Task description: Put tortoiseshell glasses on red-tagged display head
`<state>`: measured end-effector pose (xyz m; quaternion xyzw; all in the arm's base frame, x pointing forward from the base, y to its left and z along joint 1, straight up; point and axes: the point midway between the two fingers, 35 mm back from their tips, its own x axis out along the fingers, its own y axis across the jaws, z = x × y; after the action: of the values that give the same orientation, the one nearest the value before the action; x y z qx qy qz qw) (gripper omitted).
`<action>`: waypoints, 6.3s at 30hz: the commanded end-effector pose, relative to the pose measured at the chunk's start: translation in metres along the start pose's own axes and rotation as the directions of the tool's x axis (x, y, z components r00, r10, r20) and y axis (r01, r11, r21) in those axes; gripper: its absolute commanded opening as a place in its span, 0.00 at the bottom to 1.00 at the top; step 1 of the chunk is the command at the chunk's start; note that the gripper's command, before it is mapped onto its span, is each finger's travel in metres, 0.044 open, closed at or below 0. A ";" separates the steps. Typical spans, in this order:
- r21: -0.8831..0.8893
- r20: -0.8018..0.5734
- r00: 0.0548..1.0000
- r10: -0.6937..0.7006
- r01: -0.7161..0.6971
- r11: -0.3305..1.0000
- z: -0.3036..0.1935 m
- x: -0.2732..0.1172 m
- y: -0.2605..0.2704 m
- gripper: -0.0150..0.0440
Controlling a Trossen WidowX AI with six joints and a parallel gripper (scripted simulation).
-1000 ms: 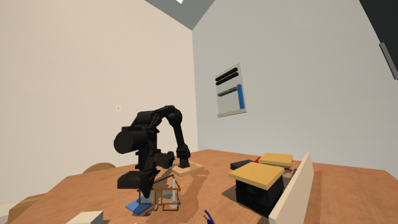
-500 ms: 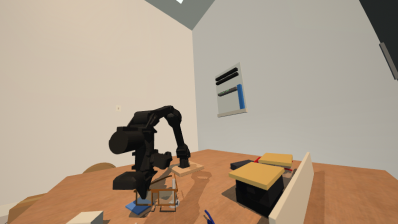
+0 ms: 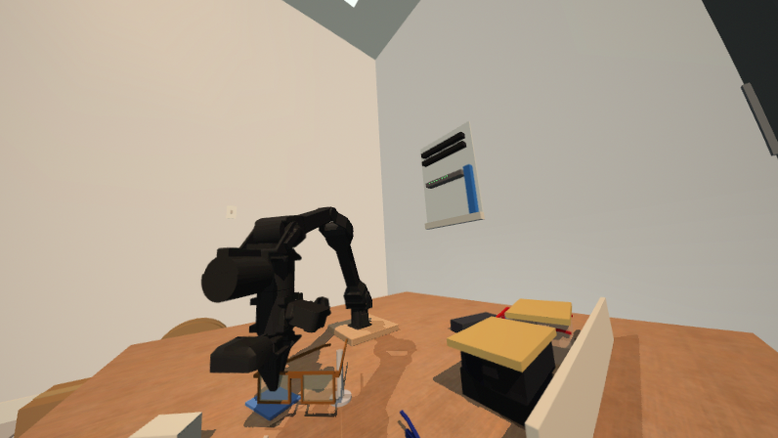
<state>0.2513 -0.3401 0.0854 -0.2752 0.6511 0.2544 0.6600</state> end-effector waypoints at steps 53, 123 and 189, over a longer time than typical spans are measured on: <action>-0.001 0.002 1.000 -0.012 0.012 1.000 0.000 -0.053 -0.005 0.25; -0.500 0.013 1.000 -0.010 0.015 0.866 0.116 -0.003 0.013 0.25; -0.500 0.015 1.000 -0.010 0.016 0.866 0.138 -0.006 0.013 0.25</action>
<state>0.3403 -0.2318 0.0868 -0.4362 0.5595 0.4128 0.5712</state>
